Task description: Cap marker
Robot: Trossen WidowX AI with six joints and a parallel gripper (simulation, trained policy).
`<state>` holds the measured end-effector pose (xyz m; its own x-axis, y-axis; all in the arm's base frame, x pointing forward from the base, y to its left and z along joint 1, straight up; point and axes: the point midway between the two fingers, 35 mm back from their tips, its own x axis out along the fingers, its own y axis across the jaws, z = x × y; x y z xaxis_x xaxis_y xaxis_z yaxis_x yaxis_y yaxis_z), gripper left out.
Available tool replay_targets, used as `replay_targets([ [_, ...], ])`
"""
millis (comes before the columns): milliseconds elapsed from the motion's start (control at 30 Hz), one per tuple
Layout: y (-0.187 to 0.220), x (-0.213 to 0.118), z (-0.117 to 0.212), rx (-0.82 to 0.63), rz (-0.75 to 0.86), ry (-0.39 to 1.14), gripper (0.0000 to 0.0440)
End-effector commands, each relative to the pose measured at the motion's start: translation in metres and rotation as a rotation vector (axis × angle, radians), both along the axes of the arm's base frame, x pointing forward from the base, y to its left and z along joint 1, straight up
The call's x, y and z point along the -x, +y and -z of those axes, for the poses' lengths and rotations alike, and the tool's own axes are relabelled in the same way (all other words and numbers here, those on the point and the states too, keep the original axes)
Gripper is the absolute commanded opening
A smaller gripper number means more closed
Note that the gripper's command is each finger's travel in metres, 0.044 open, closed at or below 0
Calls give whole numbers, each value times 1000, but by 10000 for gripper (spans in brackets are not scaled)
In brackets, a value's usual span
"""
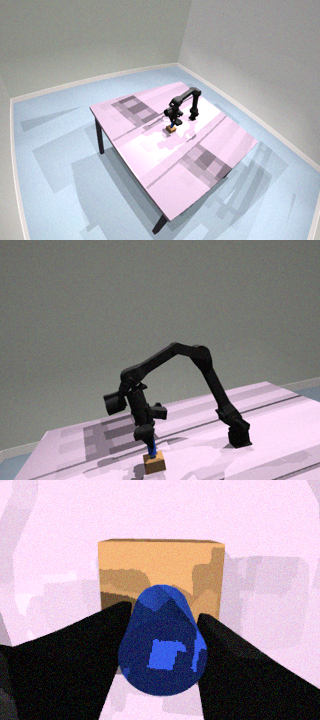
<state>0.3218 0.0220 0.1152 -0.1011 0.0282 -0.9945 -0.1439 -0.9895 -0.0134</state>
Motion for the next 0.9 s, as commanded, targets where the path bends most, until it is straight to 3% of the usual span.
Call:
replay_targets([
  [0, 1, 9, 11, -6, -10, 47, 85],
  [500, 3, 26, 10, -28, -17, 95, 175],
  [867, 6, 34, 5, -60, -22, 64, 436],
])
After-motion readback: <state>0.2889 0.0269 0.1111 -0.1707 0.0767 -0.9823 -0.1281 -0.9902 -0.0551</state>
